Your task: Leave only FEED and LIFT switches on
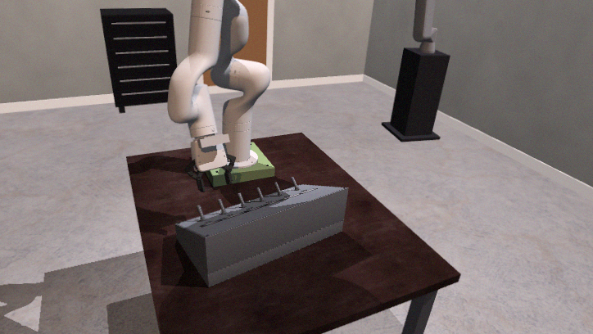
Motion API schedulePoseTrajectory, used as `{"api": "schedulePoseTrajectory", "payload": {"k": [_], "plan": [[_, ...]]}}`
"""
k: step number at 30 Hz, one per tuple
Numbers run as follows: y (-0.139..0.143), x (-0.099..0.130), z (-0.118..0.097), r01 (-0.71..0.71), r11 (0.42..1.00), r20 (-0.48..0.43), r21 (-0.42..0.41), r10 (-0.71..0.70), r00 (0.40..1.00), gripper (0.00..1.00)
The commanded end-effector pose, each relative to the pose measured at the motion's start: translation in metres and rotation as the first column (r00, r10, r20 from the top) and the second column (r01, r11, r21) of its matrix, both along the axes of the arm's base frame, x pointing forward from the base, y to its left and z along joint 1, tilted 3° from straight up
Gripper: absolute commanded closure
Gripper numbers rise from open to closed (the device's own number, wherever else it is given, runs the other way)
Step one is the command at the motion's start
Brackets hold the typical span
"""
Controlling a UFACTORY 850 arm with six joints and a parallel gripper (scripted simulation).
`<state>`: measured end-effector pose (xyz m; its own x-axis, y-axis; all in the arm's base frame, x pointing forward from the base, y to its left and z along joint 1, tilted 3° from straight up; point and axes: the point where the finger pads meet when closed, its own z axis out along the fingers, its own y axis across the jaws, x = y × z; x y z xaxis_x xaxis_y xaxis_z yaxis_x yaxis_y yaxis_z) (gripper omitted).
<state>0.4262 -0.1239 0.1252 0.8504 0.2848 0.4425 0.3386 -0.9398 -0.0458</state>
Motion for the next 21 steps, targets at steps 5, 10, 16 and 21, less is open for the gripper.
{"api": "schedulePoseTrajectory", "payload": {"k": [5, 10, 16, 21], "plan": [[-0.015, 0.007, 0.000, -0.001, 1.000, 0.000, 0.001, 0.001, 1.000, 0.00], [-0.022, 0.009, -0.001, -0.001, 1.000, 0.000, 0.001, 0.001, 1.000, 0.00], [-0.023, 0.009, -0.001, -0.001, 1.000, 0.000, 0.001, 0.001, 1.000, 0.00], [-0.023, 0.009, -0.001, -0.001, 1.000, 0.000, 0.001, 0.001, 1.000, 0.00]]}}
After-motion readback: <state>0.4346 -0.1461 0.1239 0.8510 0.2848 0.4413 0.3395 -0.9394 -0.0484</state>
